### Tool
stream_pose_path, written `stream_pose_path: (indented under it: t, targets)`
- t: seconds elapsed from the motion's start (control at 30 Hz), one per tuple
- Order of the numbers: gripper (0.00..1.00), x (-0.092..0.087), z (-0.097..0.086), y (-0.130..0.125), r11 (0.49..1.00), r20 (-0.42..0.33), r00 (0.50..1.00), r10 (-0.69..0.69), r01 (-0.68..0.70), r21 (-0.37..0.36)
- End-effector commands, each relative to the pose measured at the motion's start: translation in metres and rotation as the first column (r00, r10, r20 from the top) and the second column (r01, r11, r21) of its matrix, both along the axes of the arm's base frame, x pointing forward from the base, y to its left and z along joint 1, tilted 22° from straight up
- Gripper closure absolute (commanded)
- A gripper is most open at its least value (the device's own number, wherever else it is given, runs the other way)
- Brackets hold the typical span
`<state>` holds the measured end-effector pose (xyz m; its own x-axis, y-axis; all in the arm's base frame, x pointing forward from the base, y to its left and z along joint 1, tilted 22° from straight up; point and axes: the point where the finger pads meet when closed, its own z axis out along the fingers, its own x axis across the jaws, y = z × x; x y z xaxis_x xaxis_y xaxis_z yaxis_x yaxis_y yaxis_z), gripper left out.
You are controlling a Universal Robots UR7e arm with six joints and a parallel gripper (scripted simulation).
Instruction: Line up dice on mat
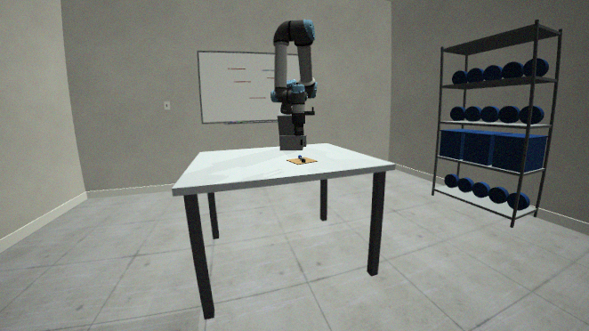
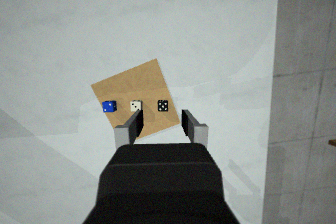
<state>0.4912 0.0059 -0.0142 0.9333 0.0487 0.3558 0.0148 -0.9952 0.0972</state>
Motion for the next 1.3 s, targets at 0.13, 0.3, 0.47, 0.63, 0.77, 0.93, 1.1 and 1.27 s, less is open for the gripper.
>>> stream_pose_path:
  t: [0.13,0.3,0.47,0.63,0.77,0.93,1.1,1.27]
  targets:
    - [0.00,-0.007,0.021,0.002,1.000,0.002,1.000,0.000,0.000,-0.001]
    - [0.00,-0.013,0.035,0.003,1.000,0.002,1.000,0.000,0.000,-0.001]
    - [0.00,-0.020,0.053,0.005,1.000,0.002,1.000,0.000,0.000,-0.001]
    - [0.00,-0.025,0.067,0.006,1.000,0.002,1.000,0.000,0.000,-0.001]
    - [0.00,-0.027,0.071,0.006,1.000,0.002,1.000,0.000,0.000,-0.001]
    - [0.00,-0.028,0.075,0.007,1.000,0.002,1.000,0.000,0.000,-0.001]
    - [0.00,-0.029,0.075,0.007,1.000,0.002,1.000,0.000,0.000,-0.001]
    - [0.00,-0.029,0.075,0.007,1.000,0.002,1.000,0.000,0.000,-0.001]
